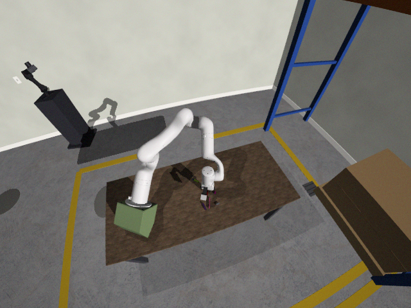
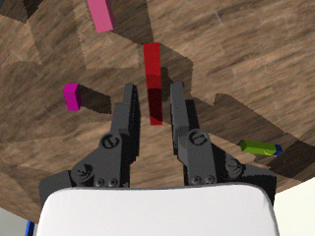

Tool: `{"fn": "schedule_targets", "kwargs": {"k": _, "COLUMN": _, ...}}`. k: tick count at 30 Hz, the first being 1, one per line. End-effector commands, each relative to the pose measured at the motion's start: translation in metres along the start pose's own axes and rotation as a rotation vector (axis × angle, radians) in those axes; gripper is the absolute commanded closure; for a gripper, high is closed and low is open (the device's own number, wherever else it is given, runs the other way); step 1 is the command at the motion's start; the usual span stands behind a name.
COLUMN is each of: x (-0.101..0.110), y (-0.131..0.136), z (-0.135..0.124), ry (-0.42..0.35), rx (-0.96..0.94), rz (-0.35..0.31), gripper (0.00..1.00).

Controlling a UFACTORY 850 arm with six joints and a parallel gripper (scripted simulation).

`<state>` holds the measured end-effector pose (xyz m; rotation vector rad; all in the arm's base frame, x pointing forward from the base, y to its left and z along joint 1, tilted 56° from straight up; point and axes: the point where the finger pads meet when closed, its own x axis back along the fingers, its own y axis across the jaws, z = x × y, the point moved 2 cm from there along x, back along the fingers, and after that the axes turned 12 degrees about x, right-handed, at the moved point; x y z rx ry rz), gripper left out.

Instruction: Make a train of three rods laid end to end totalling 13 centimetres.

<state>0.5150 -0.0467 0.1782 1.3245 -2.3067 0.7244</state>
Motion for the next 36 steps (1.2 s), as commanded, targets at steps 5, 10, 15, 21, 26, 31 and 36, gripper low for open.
{"fn": "schedule_targets", "kwargs": {"k": 5, "x": 0.0, "y": 0.0, "z": 0.0, "ry": 0.0, "rx": 0.0, "rz": 0.001, "gripper": 0.76}}
{"fn": "schedule_targets", "kwargs": {"k": 10, "x": 0.0, "y": 0.0, "z": 0.0, "ry": 0.0, "rx": 0.0, "rz": 0.001, "gripper": 0.76}}
{"fn": "schedule_targets", "kwargs": {"k": 15, "x": -0.003, "y": -0.001, "z": 0.0, "ry": 0.0, "rx": 0.0, "rz": 0.001, "gripper": 0.76}}
{"fn": "schedule_targets", "kwargs": {"k": 21, "x": -0.006, "y": -0.001, "z": 0.0, "ry": 0.0, "rx": 0.0, "rz": 0.001, "gripper": 0.76}}
{"fn": "schedule_targets", "kwargs": {"k": 26, "x": -0.01, "y": -0.001, "z": 0.0, "ry": 0.0, "rx": 0.0, "rz": 0.001, "gripper": 0.76}}
{"fn": "schedule_targets", "kwargs": {"k": 31, "x": -0.013, "y": -0.001, "z": 0.0, "ry": 0.0, "rx": 0.0, "rz": 0.001, "gripper": 0.76}}
{"fn": "schedule_targets", "kwargs": {"k": 36, "x": -0.014, "y": -0.001, "z": 0.0, "ry": 0.0, "rx": 0.0, "rz": 0.001, "gripper": 0.76}}
